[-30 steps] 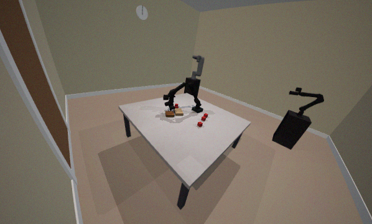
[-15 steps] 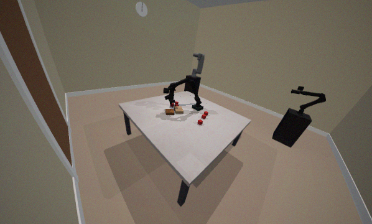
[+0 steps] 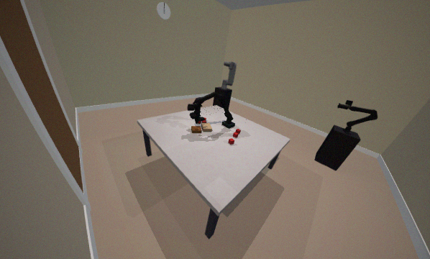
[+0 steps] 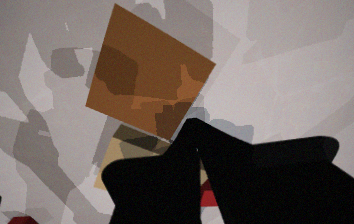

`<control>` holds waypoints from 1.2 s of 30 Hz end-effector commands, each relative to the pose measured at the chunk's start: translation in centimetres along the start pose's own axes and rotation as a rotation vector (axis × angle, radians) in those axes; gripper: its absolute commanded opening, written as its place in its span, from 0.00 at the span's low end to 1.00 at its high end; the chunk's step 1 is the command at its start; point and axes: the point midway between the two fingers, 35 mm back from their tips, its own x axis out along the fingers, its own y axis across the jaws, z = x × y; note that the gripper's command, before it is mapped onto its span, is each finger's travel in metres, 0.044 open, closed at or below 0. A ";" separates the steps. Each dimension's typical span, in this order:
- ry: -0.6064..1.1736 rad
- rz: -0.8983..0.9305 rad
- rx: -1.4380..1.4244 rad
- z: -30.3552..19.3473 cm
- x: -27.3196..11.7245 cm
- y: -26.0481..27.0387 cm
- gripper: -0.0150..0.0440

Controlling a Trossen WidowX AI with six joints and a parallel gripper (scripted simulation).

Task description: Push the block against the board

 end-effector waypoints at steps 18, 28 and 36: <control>-0.006 0.004 -0.698 5.5 -0.1 7.0 0.25; -0.009 0.006 -0.988 7.2 0.0 10.4 0.25; -0.009 0.006 -0.988 7.3 5.5 10.4 0.25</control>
